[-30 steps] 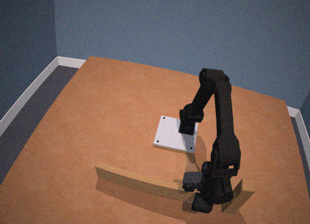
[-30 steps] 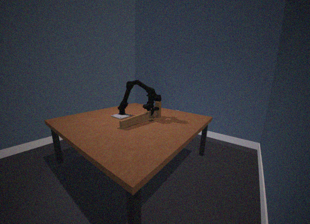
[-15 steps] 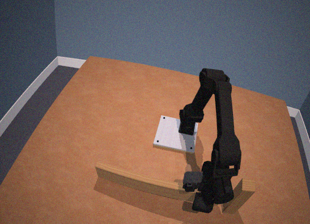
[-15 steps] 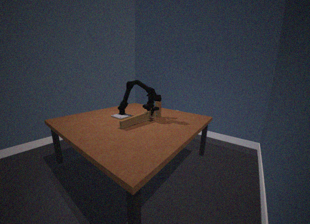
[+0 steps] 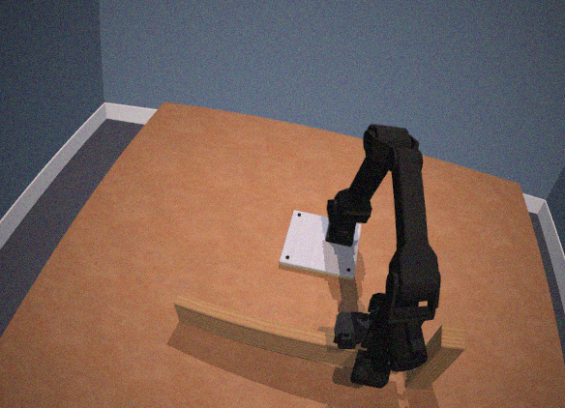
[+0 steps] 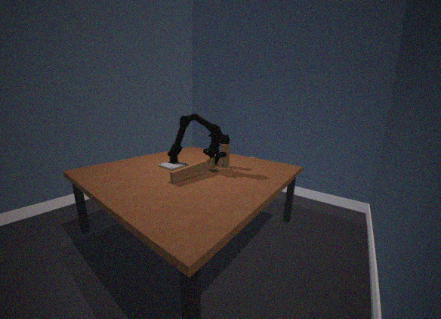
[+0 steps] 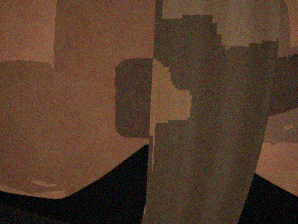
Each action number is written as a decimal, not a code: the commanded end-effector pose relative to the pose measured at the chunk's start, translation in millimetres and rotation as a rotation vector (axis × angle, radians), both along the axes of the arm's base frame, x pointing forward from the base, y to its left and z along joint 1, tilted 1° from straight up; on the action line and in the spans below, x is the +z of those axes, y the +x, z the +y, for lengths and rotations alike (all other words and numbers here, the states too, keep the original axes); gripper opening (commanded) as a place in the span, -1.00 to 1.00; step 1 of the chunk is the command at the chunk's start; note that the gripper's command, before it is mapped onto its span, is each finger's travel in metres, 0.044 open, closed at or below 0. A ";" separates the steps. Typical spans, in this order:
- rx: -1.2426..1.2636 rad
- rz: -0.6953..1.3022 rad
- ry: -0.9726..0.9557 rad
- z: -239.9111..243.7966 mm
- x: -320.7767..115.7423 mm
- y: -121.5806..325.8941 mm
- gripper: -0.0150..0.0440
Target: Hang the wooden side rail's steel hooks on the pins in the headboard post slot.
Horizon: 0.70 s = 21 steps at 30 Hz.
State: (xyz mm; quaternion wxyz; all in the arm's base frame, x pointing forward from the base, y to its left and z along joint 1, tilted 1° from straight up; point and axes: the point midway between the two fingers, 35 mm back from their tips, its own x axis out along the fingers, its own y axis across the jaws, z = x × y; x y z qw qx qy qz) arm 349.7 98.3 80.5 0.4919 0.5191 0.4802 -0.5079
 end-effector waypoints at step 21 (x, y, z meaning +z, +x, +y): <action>-0.006 -0.014 0.008 4.4 4.1 4.8 -0.49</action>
